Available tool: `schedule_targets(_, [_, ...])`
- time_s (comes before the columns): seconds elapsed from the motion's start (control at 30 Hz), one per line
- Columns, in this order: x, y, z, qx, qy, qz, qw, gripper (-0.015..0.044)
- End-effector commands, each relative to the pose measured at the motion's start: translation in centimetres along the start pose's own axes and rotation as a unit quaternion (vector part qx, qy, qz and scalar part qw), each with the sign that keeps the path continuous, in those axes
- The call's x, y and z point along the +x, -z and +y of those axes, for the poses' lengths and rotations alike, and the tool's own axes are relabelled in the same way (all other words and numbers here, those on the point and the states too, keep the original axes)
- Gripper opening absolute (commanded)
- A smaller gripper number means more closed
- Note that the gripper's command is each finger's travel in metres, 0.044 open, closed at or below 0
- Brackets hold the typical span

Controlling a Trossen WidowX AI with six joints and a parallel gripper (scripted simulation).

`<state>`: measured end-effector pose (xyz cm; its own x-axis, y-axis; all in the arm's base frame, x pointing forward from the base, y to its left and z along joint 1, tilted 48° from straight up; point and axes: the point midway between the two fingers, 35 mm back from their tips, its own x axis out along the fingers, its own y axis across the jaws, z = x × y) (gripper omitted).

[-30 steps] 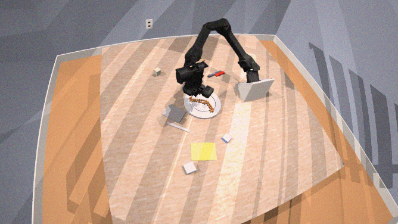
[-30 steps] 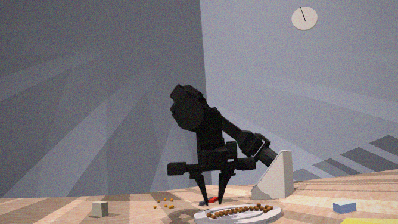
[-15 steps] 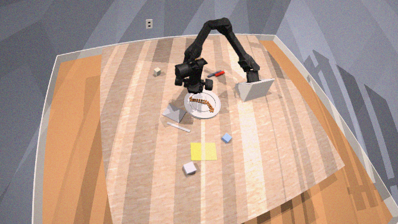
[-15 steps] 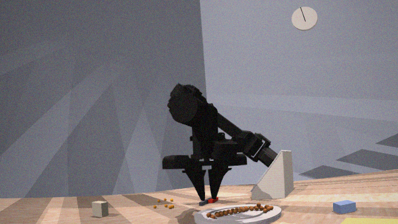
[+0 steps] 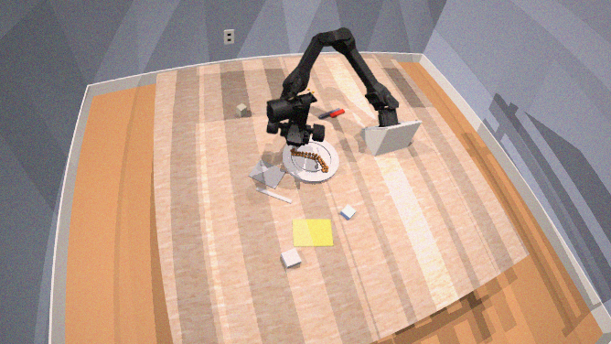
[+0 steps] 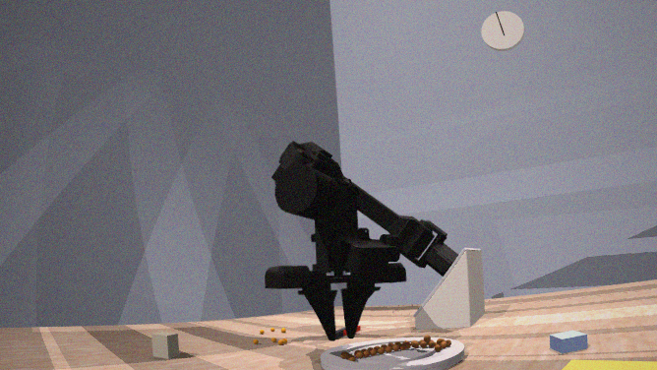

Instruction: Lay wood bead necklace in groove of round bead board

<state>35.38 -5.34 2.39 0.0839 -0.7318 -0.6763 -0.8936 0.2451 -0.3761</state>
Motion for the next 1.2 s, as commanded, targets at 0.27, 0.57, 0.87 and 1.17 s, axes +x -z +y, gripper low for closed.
schedule_targets(0.27, [2.2,0.2,0.5,-0.008,-0.006,0.006,1.0,0.012])
schedule_targets(0.57, [2.5,0.3,0.6,-0.008,-0.007,0.007,1.0,0.012])
schedule_targets(0.87, [2.3,0.2,0.4,-0.004,-0.006,0.004,1.0,0.0])
schedule_targets(1.17, [2.3,0.2,0.4,-0.004,-0.006,0.004,1.0,0.0])
